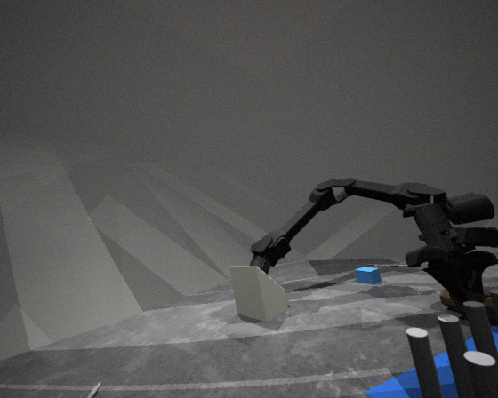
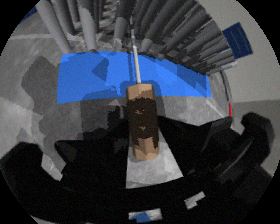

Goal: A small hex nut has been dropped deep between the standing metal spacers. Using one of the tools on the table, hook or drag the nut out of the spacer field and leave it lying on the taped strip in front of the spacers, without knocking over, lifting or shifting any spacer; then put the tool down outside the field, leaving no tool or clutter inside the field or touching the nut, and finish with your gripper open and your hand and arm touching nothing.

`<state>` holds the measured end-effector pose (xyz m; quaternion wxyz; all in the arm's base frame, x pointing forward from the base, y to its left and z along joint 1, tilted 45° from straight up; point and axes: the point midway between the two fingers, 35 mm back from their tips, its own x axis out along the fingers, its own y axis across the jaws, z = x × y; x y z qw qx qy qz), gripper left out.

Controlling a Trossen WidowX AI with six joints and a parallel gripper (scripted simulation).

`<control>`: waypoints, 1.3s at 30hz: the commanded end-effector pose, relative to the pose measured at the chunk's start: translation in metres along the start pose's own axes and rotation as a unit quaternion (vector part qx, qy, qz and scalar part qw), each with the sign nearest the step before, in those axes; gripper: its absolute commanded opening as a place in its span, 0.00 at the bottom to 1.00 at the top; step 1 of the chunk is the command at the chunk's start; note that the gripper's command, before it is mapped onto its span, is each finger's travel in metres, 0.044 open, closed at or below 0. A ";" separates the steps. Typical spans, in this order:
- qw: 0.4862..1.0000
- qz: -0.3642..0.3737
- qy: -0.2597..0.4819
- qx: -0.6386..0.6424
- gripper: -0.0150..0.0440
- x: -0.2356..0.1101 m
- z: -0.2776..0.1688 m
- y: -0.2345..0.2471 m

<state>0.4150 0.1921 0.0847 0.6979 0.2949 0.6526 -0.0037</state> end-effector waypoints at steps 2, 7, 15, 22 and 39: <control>1.000 -0.001 -0.001 0.002 0.25 -0.001 -0.003 -0.001; 1.000 -0.001 -0.001 0.002 0.25 -0.003 -0.006 -0.001; 1.000 -0.001 -0.001 0.002 0.25 -0.005 -0.012 -0.001; 1.000 -0.001 -0.001 0.002 0.25 -0.006 -0.016 -0.001; 1.000 -0.001 0.000 0.002 0.25 -0.011 -0.028 0.000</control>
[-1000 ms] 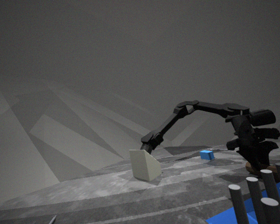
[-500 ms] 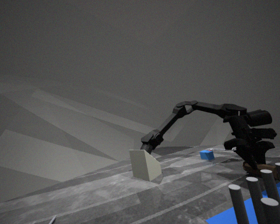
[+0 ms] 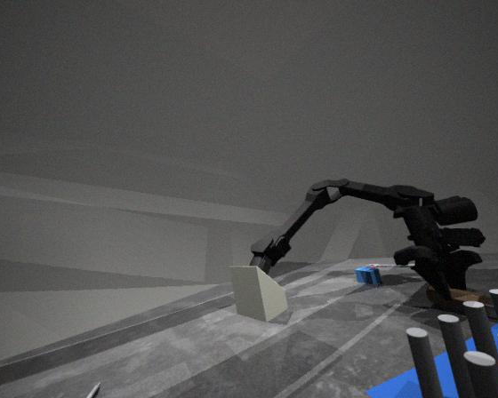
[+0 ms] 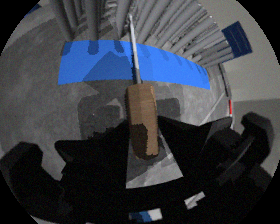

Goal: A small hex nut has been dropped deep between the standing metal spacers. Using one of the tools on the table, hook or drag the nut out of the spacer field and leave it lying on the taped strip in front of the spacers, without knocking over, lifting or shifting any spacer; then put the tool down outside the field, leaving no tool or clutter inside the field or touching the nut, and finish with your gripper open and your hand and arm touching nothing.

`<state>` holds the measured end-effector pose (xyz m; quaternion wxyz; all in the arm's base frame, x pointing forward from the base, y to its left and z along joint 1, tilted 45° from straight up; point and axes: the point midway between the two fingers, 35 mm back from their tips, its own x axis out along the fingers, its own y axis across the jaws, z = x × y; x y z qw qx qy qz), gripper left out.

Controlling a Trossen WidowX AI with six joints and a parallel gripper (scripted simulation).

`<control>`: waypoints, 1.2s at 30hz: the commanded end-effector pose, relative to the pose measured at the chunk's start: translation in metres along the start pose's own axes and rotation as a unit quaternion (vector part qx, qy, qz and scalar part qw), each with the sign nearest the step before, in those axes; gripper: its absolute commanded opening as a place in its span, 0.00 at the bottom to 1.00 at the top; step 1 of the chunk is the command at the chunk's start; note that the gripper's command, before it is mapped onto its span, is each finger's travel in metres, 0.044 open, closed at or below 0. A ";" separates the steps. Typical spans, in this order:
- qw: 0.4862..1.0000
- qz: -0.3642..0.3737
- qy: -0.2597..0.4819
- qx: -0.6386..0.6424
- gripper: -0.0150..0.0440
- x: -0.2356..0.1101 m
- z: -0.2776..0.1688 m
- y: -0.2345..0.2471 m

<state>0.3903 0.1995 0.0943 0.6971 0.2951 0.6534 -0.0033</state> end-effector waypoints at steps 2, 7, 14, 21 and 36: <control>1.000 -0.001 -0.001 0.002 0.25 -0.002 -0.004 -0.001; 1.000 -0.001 -0.001 0.002 0.25 -0.003 -0.007 -0.001; 1.000 -0.001 -0.001 0.002 0.25 -0.005 -0.012 -0.001; 1.000 -0.001 -0.001 0.002 0.25 -0.007 -0.017 -0.001; 1.000 -0.001 -0.001 0.002 0.25 -0.011 -0.028 -0.001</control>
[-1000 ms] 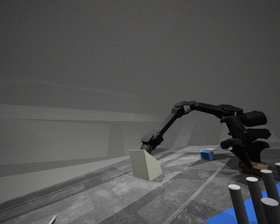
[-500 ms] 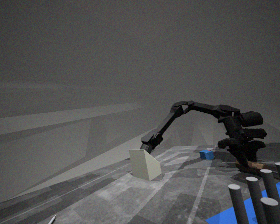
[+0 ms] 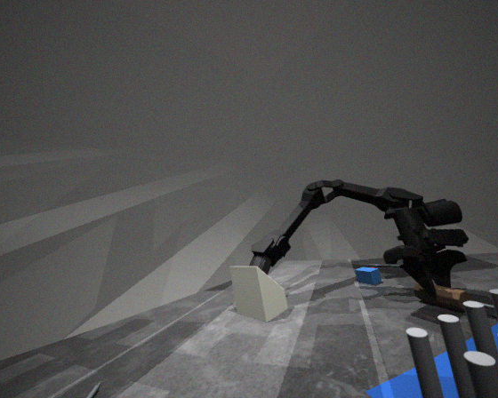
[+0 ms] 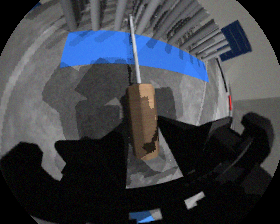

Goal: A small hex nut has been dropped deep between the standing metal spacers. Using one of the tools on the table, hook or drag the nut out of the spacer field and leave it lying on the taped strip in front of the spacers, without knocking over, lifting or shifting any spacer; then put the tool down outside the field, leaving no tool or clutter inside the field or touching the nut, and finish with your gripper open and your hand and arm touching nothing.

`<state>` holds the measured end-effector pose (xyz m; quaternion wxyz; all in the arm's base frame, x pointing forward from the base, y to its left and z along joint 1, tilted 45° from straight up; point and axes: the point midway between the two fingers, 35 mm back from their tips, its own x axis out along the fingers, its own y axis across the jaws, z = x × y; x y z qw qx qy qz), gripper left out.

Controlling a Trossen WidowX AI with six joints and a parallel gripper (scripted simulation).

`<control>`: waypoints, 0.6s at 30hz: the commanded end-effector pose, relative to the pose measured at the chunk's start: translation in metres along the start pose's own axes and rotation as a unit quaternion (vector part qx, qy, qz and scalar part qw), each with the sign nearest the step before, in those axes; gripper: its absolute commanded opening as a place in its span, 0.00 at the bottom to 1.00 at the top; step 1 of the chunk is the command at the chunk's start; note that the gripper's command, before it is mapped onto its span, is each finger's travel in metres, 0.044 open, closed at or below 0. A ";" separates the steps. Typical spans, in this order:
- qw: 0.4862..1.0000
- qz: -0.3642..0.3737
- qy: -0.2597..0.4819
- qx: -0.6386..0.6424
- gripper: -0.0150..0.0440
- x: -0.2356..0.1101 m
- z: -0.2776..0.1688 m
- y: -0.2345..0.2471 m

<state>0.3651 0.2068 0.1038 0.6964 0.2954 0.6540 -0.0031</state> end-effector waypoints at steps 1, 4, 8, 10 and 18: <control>1.000 -0.001 -0.002 0.002 0.25 -0.001 -0.003 -0.001; 1.000 -0.001 -0.002 0.002 0.25 -0.002 -0.005 -0.001; 1.000 -0.001 -0.001 0.002 0.25 -0.003 -0.008 -0.001; 1.000 -0.001 -0.001 0.002 0.25 -0.004 -0.009 -0.001; 1.000 -0.001 -0.001 0.002 0.25 -0.006 -0.015 -0.001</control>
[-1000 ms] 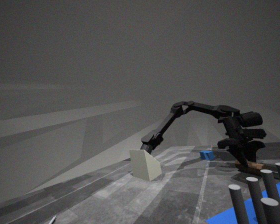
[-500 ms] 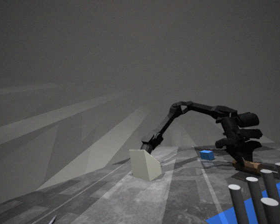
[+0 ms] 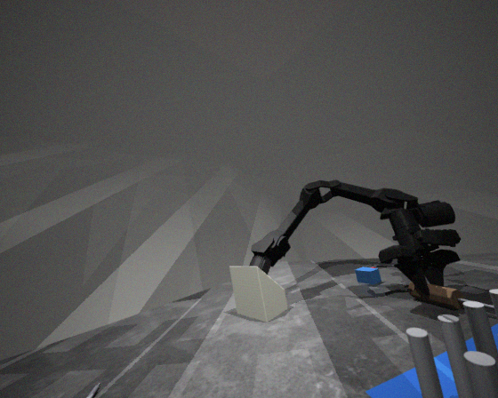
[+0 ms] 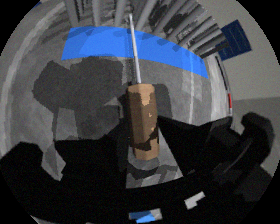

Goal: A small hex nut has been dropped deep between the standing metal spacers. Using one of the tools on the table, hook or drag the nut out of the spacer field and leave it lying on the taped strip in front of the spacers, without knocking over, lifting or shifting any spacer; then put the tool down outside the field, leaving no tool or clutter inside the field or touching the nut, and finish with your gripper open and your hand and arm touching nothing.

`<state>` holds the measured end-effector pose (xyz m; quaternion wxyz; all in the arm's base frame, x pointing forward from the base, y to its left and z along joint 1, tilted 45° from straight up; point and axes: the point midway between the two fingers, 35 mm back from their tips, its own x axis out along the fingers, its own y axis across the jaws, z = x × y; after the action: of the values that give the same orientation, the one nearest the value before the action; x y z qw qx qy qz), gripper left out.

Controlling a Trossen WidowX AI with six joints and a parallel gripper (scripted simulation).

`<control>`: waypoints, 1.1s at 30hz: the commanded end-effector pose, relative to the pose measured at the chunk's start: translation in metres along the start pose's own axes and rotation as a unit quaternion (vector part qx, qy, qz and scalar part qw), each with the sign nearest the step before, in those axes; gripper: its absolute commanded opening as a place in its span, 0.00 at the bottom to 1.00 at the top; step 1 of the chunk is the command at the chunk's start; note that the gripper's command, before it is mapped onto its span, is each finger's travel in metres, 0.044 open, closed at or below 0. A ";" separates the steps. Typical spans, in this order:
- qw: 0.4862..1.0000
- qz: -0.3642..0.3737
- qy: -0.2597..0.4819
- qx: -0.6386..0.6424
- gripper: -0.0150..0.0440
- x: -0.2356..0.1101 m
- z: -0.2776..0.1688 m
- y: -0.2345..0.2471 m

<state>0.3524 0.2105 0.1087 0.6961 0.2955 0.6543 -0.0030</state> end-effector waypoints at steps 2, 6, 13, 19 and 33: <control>1.000 -0.001 -0.002 0.002 0.25 -0.002 -0.004 -0.001; 1.000 -0.001 -0.002 0.002 0.25 -0.003 -0.006 -0.001; 1.000 -0.001 -0.001 0.002 0.25 -0.005 -0.012 -0.001; 1.000 -0.001 -0.001 0.002 0.25 -0.006 -0.017 -0.001; 1.000 -0.001 -0.001 0.003 0.25 -0.010 -0.027 -0.001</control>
<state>0.3285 0.2179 0.1179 0.6959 0.2962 0.6542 -0.0021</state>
